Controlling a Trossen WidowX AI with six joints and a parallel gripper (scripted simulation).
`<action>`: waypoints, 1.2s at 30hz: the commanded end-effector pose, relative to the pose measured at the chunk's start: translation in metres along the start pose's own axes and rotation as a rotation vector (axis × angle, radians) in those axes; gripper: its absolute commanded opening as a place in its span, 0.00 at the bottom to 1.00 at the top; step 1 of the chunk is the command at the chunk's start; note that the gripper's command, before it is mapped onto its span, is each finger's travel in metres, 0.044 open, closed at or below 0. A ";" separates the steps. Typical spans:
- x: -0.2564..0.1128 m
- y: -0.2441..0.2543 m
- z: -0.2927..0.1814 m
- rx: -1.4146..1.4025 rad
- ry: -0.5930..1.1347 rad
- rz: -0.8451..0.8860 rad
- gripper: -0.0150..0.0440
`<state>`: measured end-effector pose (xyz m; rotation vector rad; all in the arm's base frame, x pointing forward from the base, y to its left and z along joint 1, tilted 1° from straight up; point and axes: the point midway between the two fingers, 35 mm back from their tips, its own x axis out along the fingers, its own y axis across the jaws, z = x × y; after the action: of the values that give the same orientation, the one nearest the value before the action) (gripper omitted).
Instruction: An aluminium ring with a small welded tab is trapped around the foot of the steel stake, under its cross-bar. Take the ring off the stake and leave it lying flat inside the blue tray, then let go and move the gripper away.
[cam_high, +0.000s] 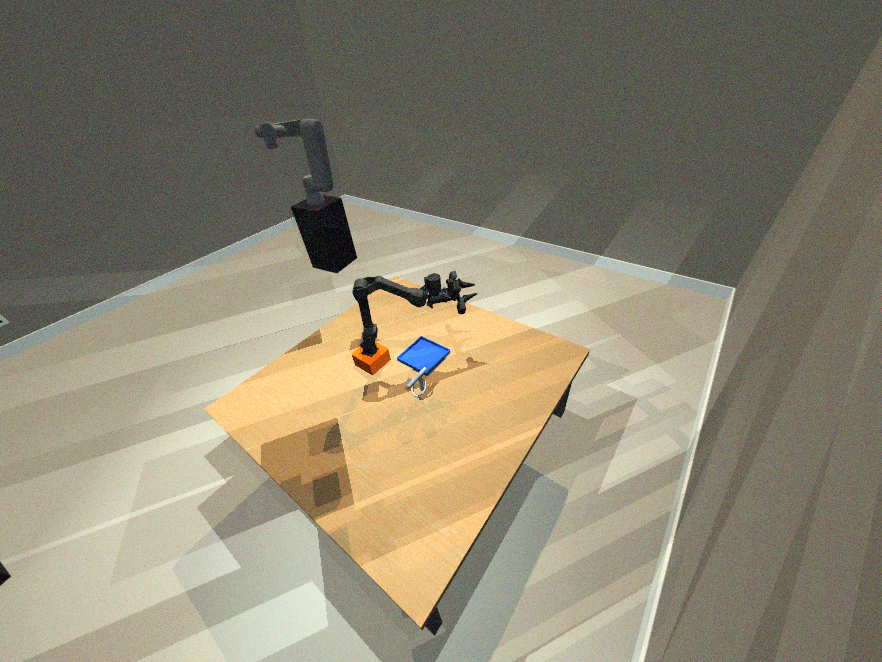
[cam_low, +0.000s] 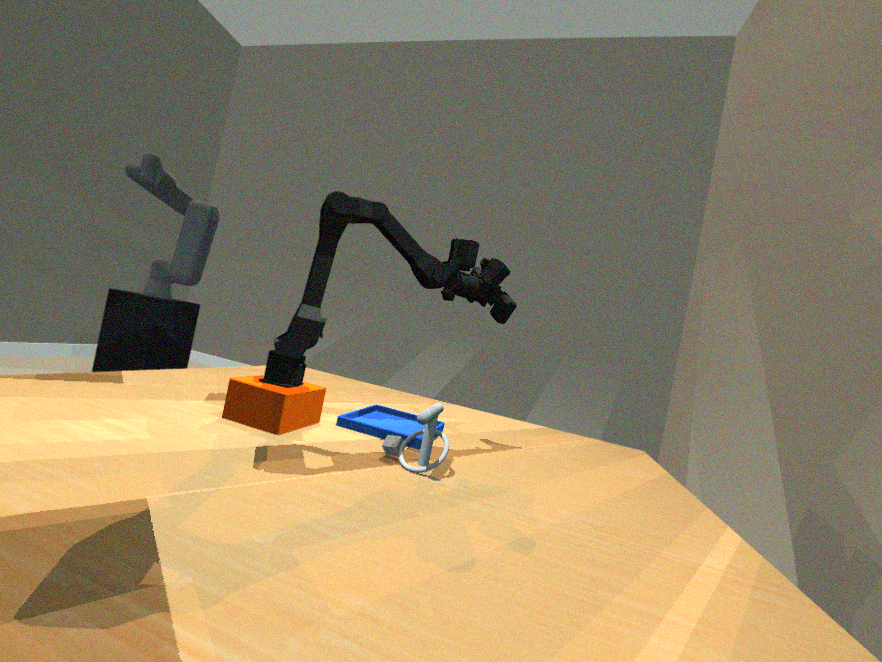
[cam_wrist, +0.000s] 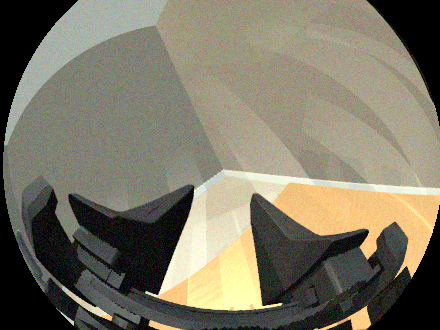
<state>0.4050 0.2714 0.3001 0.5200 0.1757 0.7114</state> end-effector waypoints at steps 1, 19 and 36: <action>-0.020 -0.039 -0.017 -0.010 0.067 -0.120 0.59; -0.138 -0.168 -0.107 0.027 0.386 -0.565 0.59; -0.264 -0.212 -0.163 0.083 0.587 -0.839 0.59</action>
<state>0.2888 0.0392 0.0550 0.2582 0.8904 0.0575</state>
